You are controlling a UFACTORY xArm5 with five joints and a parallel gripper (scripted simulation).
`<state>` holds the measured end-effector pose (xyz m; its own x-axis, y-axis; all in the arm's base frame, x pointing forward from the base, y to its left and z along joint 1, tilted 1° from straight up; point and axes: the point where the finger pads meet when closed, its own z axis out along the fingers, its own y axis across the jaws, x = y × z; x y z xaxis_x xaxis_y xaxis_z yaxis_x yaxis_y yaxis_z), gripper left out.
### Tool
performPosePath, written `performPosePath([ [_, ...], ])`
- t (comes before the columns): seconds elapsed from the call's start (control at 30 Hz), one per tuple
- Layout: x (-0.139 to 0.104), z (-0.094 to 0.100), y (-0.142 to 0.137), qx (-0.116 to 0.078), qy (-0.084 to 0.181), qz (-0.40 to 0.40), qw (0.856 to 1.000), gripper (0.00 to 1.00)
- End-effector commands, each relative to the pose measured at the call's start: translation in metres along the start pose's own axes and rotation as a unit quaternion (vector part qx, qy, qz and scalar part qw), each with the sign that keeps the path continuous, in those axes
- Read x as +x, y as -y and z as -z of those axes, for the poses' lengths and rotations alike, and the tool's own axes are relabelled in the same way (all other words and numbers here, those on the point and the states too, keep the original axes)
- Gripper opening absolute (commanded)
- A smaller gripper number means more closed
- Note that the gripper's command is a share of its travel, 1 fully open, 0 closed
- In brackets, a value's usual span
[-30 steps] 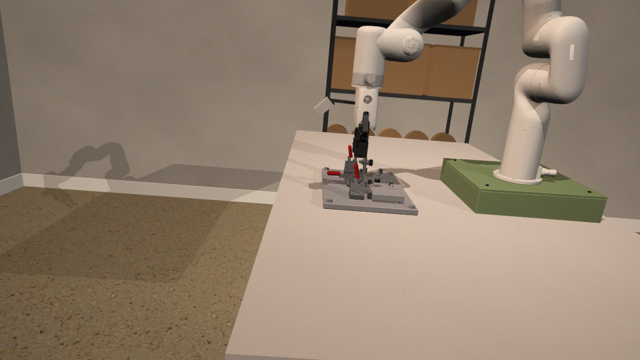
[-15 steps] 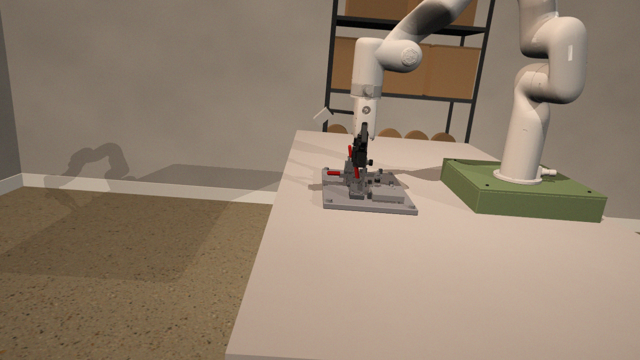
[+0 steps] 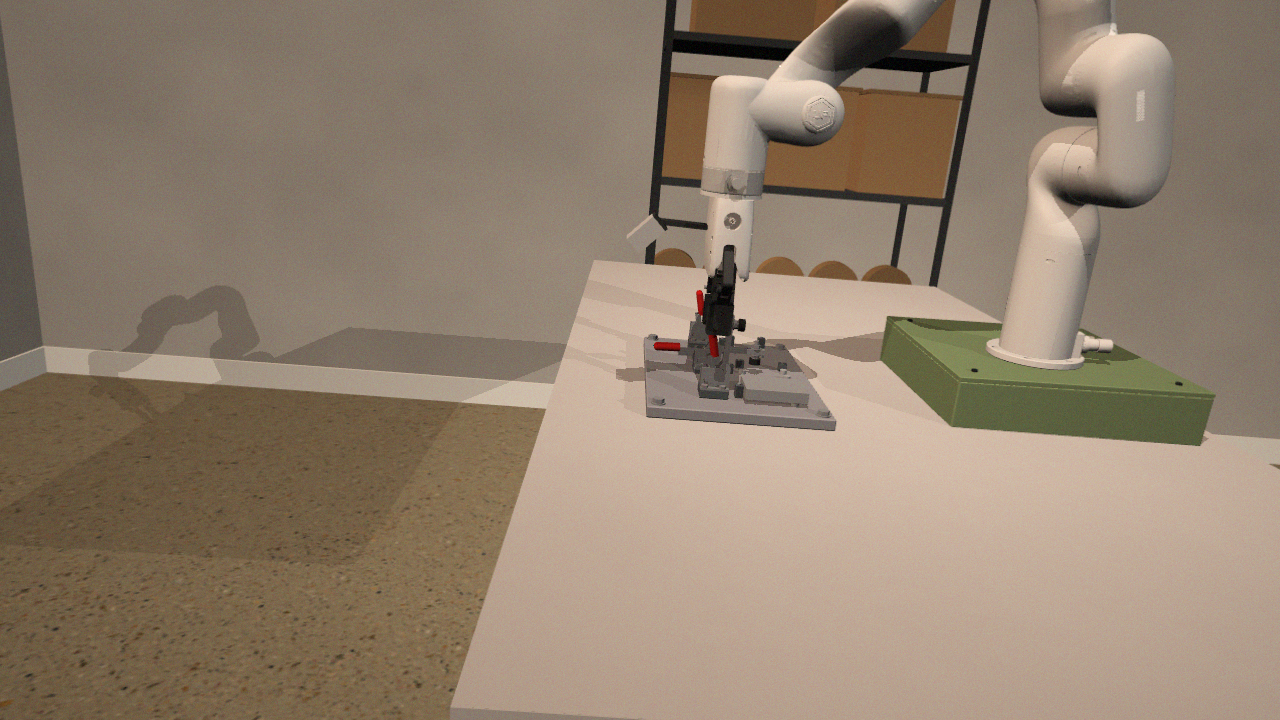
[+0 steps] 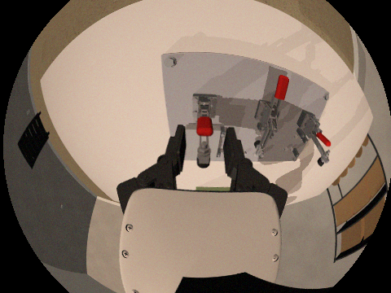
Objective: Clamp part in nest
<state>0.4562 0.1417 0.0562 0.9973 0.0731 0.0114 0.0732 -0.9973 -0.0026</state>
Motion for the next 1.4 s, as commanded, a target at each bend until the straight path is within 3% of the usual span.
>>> performPosePath([
  [0.0, 0.001, 0.001, 0.0, 0.0, -0.002, 0.0, 1.0, 0.47],
  [0.53, 0.002, -0.004, 0.0, 0.0, -0.002, 0.0, 1.0, 0.47],
  [0.97, 0.003, -0.032, 0.002, 0.0, -0.002, 0.0, 1.0, 0.47],
  [1.37, 0.003, -0.034, 0.002, 0.0, -0.002, 0.0, 1.0, 0.47],
])
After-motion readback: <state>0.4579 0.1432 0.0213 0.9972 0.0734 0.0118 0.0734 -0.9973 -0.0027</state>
